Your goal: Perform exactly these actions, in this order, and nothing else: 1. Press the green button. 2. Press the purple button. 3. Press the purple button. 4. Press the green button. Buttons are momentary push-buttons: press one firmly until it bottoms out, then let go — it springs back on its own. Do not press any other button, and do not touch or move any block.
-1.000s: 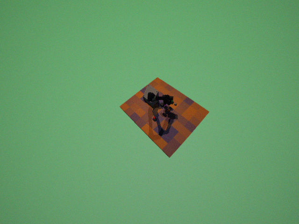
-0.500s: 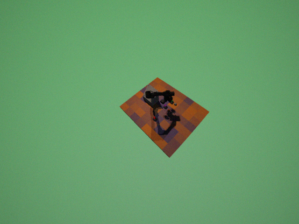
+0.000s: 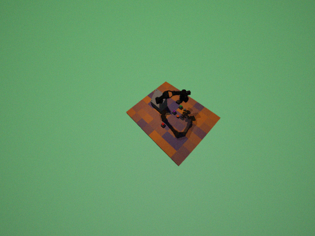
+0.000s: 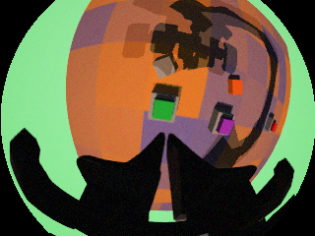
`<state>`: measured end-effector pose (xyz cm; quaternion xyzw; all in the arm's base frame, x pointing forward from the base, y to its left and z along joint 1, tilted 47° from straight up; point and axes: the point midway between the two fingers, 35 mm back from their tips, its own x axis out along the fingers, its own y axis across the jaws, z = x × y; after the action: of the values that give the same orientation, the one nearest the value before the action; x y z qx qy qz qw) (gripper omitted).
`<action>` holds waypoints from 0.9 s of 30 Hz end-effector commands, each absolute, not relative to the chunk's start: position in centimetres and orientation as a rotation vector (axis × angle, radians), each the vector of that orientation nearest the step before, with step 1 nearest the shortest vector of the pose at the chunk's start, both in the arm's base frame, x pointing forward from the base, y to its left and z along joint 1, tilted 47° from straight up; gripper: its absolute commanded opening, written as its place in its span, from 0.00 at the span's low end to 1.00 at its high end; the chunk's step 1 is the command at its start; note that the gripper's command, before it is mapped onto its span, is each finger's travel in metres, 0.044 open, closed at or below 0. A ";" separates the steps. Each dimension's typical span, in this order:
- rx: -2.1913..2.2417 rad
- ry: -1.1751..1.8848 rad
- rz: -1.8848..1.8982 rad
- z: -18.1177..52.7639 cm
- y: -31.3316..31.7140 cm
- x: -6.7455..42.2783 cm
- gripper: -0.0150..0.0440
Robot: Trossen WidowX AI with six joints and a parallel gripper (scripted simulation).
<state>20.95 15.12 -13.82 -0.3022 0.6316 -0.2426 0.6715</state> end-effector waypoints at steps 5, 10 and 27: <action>-0.678 1.422 -0.557 -17.7 11.2 21.5 0.29; -0.678 1.422 -0.557 -17.7 11.1 21.5 0.29; -0.679 1.421 -0.559 -19.5 9.2 21.7 0.29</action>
<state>21.76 9.58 -19.28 -0.2977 0.6315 -0.2487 0.6713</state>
